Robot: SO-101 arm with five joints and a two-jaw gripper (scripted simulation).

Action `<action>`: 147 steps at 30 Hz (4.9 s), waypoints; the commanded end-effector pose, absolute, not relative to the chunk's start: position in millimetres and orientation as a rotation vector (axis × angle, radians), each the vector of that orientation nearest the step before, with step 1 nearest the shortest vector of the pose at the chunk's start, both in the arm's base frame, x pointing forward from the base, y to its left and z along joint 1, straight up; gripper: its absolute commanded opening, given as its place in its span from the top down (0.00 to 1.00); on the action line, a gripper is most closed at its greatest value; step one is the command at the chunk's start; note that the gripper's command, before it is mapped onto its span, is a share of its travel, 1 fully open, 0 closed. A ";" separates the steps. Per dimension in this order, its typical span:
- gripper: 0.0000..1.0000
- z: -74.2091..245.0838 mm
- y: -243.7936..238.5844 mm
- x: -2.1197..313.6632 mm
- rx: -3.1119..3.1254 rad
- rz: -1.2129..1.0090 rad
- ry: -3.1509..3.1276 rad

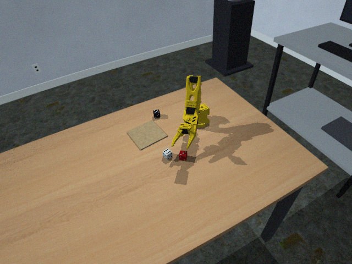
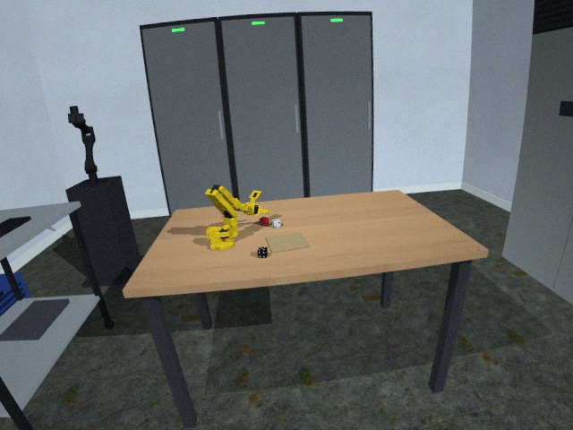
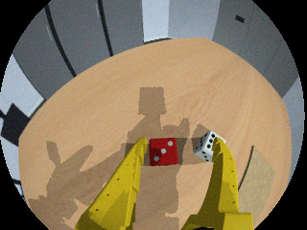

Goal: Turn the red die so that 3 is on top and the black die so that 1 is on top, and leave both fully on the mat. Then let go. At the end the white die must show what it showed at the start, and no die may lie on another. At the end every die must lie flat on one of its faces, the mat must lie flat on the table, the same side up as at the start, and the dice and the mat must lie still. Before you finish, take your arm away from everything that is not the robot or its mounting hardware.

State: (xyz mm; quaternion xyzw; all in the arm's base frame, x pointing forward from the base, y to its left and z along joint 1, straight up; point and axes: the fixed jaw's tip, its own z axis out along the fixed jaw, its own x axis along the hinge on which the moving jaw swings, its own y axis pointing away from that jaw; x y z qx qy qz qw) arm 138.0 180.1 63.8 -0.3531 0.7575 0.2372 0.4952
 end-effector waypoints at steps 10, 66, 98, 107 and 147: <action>0.64 82.8 184.3 143.9 -0.818 0.593 1.754; 0.65 174.7 200.8 153.6 -0.759 0.653 1.607; 0.65 164.4 199.9 142.9 -1.102 0.391 2.265; 0.65 163.6 194.4 137.5 -1.147 0.345 2.349; 0.65 69.0 190.3 133.8 -1.355 0.045 2.770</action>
